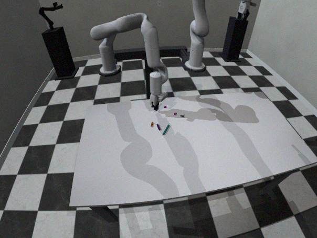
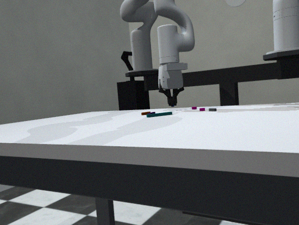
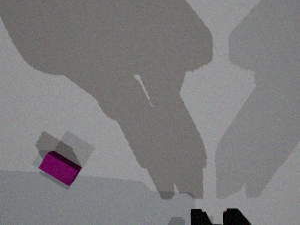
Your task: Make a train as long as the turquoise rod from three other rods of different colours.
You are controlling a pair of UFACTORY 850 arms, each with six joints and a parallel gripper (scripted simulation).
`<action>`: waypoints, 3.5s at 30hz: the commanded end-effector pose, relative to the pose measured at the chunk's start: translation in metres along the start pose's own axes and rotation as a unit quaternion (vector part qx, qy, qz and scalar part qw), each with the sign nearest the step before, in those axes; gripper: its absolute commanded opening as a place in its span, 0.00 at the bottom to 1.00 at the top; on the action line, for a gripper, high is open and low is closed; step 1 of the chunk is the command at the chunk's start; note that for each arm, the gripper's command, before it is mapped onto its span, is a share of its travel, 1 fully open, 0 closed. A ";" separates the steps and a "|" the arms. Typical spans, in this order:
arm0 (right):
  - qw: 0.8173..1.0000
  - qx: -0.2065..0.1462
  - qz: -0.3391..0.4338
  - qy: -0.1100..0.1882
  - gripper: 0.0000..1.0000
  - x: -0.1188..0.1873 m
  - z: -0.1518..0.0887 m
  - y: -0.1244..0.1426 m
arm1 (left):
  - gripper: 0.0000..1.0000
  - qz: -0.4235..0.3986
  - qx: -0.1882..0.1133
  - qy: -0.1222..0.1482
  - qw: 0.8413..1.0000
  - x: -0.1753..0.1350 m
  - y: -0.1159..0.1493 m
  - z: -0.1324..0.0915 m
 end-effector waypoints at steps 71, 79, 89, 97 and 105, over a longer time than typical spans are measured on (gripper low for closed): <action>1.000 0.001 0.000 0.000 0.06 0.000 0.017 -0.002 | 1.00 0.000 0.001 0.000 1.000 0.000 0.000 -0.001; 1.000 0.001 0.000 0.000 0.06 0.000 0.017 -0.002 | 1.00 0.000 0.001 0.000 1.000 0.000 0.000 -0.001; 1.000 0.001 0.000 0.000 0.06 0.000 0.017 -0.002 | 1.00 0.000 0.001 0.000 1.000 0.000 0.000 -0.001; 1.000 0.001 0.000 0.000 0.06 0.000 0.017 -0.002 | 1.00 0.000 0.001 0.000 1.000 0.000 0.000 -0.001; 1.000 0.001 0.000 0.000 0.14 0.000 0.017 -0.002 | 1.00 0.000 0.001 0.000 1.000 0.000 0.000 -0.001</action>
Point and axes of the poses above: on each arm, the point where the finger pads meet when closed, its own z axis out along the fingers, its own x axis across the jaws, y = z × x, the point moved 3 cm from there along -z, back along the fingers, and after that the axes turned 13 degrees about z, right-handed, at the moved point
